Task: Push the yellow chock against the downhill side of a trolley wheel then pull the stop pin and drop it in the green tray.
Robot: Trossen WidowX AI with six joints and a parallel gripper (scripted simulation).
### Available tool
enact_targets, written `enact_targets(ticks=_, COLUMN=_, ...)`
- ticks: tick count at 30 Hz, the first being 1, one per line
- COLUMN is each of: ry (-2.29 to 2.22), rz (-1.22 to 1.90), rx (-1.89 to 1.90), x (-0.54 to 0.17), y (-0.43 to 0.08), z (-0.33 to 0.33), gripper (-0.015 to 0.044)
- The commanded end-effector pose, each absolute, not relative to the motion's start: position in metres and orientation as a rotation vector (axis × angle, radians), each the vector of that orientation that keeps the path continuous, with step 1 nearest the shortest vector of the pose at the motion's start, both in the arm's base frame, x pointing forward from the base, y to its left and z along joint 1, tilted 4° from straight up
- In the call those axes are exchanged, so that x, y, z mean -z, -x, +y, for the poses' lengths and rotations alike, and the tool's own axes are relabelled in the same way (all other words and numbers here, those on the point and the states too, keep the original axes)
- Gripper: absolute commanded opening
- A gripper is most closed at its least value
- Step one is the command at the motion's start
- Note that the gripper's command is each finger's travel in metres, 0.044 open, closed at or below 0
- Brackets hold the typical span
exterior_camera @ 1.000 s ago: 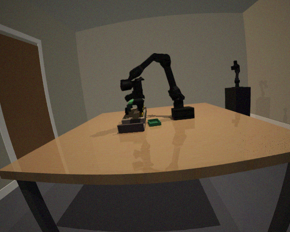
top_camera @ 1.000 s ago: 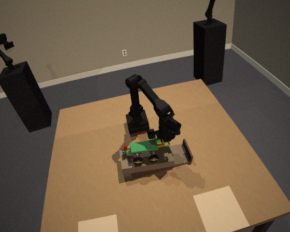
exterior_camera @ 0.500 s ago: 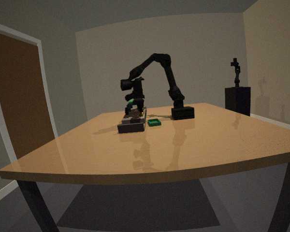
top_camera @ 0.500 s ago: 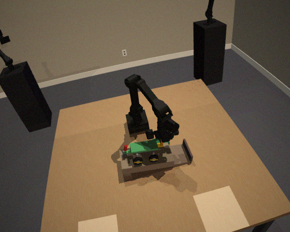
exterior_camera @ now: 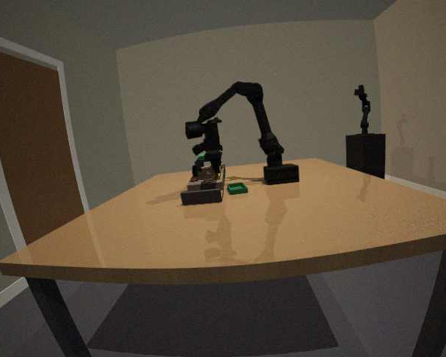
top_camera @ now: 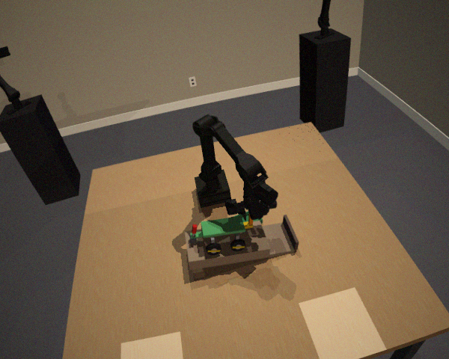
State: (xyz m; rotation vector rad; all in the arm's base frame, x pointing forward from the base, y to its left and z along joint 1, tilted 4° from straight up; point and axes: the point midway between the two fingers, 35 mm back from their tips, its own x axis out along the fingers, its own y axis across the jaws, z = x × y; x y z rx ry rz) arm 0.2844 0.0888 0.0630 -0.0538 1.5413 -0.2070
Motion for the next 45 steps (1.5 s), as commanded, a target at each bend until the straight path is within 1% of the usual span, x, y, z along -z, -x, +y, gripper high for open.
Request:
enact_targets(ticks=1, ry=0.054, rz=1.533, rx=0.210, x=-0.076, y=-0.285, z=0.092, gripper=0.0190)
enact_targets(ticks=13, ry=0.055, rz=1.533, rx=0.210, x=-0.118, y=-0.285, z=0.099, gripper=0.0190)
enact_targets(ticks=17, ry=0.054, rz=1.536, rx=0.205, x=-0.111, y=-0.284, z=0.099, gripper=0.0295)
enact_targets(ticks=21, ry=0.080, rz=1.498, rx=0.124, x=-0.119, y=-0.294, z=0.099, gripper=0.0190)
enact_targets(ticks=31, ry=0.367, rz=1.466, rx=-0.098, x=-0.136, y=-0.312, z=0.061, gripper=0.0190)
enact_targets(ticks=45, ry=0.841, rz=1.486, rx=-0.405, x=-0.152, y=-0.317, z=-0.012, gripper=0.0190)
